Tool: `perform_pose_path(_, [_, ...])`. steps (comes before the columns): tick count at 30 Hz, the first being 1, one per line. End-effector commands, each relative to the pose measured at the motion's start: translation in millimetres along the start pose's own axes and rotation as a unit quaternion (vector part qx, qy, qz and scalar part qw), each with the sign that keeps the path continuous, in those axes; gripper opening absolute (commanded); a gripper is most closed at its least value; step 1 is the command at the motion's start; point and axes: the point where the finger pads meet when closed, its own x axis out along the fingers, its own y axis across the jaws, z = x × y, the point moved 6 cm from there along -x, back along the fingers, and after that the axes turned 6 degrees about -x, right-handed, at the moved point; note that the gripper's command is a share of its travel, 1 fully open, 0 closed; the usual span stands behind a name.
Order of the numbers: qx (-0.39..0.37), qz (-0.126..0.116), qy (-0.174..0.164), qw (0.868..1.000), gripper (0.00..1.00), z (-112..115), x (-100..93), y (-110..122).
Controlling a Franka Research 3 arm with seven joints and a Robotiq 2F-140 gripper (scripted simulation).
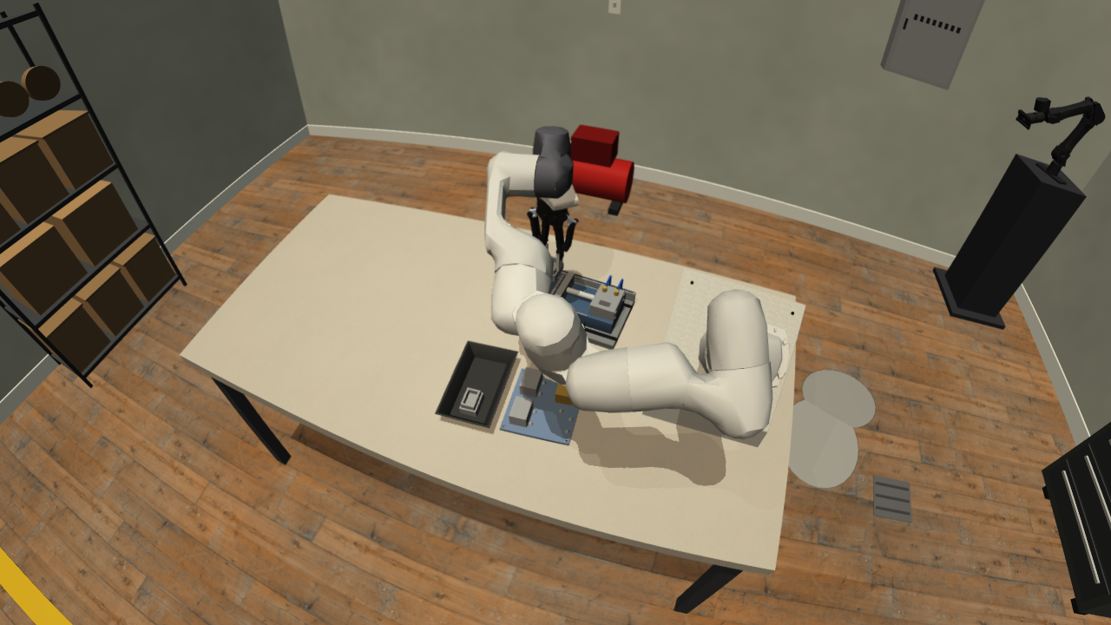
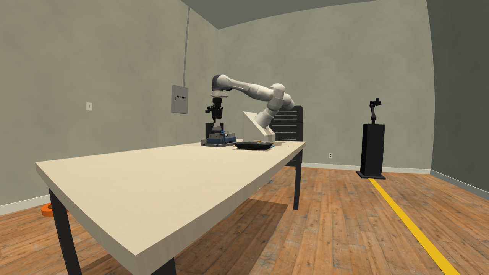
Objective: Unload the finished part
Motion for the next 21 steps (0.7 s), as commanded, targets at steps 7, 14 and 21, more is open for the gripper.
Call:
perform_pose_path(7, [-0.028,-0.004,-0.016,0.999,0.0,-79,-9.2,44])
perform_pose_path(14, [-0.05,-0.003,-0.021,0.999,0.0,-151,-10.5,69])
perform_pose_path(21, [-0.071,0.0,-0.012,0.997,0.0,-240,-7.0,83])
